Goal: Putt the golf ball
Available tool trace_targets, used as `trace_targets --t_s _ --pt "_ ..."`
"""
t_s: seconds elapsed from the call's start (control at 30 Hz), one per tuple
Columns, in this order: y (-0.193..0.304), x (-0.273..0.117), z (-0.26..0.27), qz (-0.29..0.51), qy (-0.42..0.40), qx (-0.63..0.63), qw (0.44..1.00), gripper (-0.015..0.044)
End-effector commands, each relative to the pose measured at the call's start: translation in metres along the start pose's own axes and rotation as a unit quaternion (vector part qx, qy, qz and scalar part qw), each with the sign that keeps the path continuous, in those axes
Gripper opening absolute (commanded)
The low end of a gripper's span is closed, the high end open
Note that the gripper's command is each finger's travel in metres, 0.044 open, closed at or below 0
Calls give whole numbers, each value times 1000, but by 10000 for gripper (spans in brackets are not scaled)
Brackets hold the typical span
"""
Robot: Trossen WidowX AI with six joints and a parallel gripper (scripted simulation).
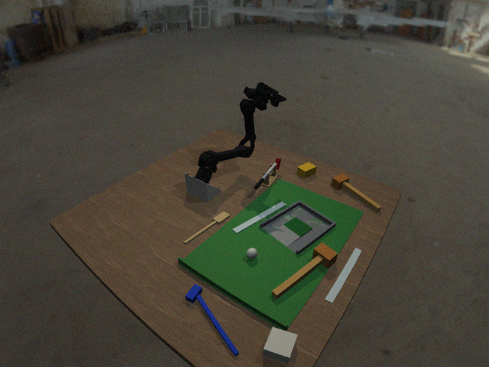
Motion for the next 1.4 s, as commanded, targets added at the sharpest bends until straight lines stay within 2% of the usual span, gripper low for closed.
trace_targets --t_s 0.0,0.2,0.4,0.63,0.73,0.9,1.07,1.2,1.37 --pt "1 0 2 0 3 5 1000 426" --pt "20 0 58 -3 72 180 981 440" --pt "13 27 116 -33 114 347 930 440" --pt "-15 61 152 -81 117 461 876 440" --pt "-25 75 176 -62 89 505 856 440" --pt "-94 116 197 -168 43 613 771 440" --pt "-174 142 188 -296 -18 681 670 440" --pt "-234 145 166 -398 -72 702 586 440" --pt "-298 129 131 -517 -146 693 481 440"
Point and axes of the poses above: the point midway between the two fingers, 35 mm back from their tips, its own x axis out along the fingers, its own z axis across the jaws, y = z × x, the point moved 1 cm from there along -x, back along the fingers, and after that the axes turned 8 degrees about x, right-handed, at the moved point
